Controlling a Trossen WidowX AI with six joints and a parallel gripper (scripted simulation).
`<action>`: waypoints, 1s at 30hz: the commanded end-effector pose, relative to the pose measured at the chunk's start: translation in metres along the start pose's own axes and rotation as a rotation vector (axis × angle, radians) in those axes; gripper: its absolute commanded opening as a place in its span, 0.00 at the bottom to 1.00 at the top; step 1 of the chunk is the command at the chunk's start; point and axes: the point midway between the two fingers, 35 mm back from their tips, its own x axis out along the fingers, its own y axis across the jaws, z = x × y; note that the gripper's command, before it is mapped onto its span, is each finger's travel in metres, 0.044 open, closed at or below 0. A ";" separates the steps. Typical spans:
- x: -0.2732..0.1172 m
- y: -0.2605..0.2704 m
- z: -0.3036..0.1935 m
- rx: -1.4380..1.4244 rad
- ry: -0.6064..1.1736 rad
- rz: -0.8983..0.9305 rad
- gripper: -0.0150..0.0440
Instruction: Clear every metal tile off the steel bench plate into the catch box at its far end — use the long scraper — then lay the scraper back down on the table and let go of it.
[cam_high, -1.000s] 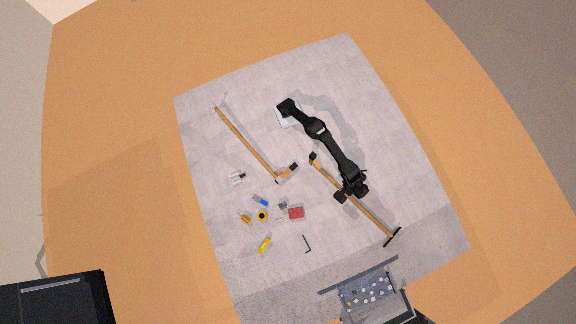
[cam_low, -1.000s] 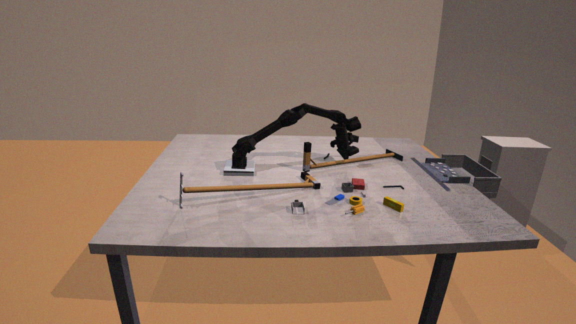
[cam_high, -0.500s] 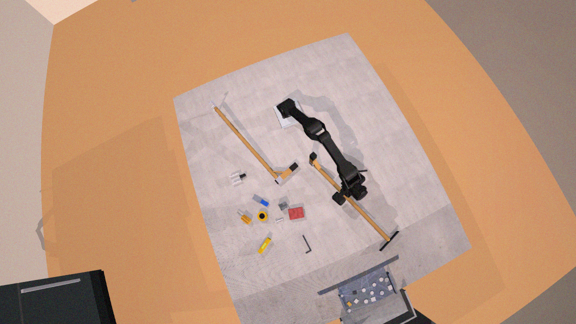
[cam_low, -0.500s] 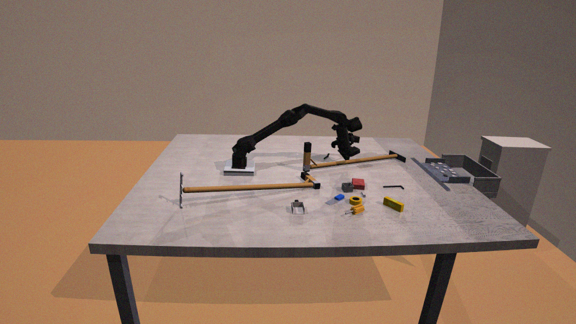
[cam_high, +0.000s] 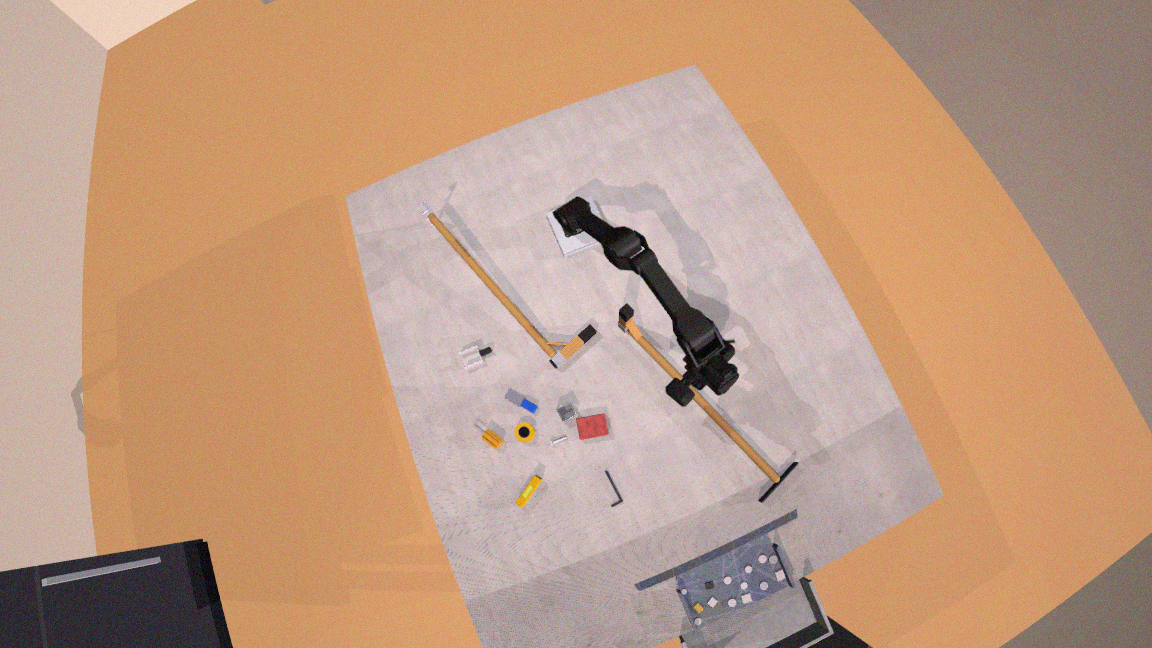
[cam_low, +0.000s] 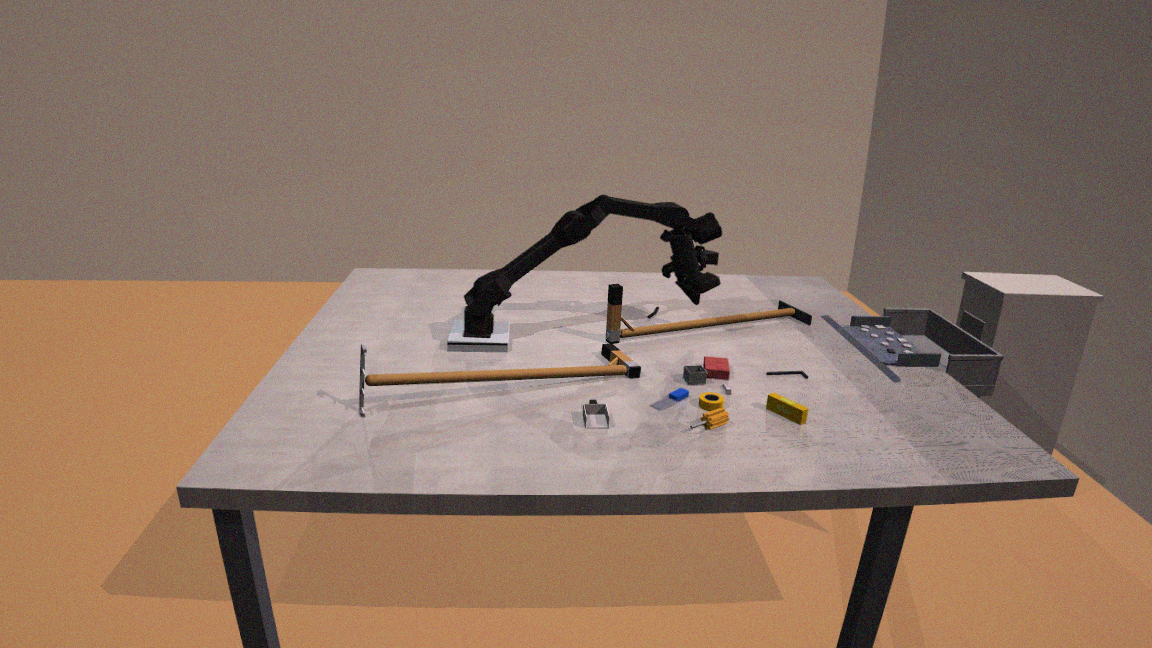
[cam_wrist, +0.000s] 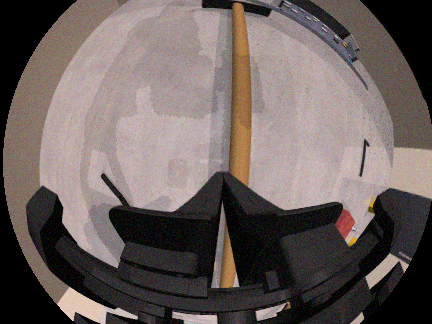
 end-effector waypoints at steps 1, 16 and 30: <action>-0.009 0.002 0.000 0.008 0.000 -0.001 0.25; -0.074 0.038 -0.024 0.092 0.108 -0.006 0.25; -0.048 0.038 -0.028 0.094 0.116 -0.005 0.25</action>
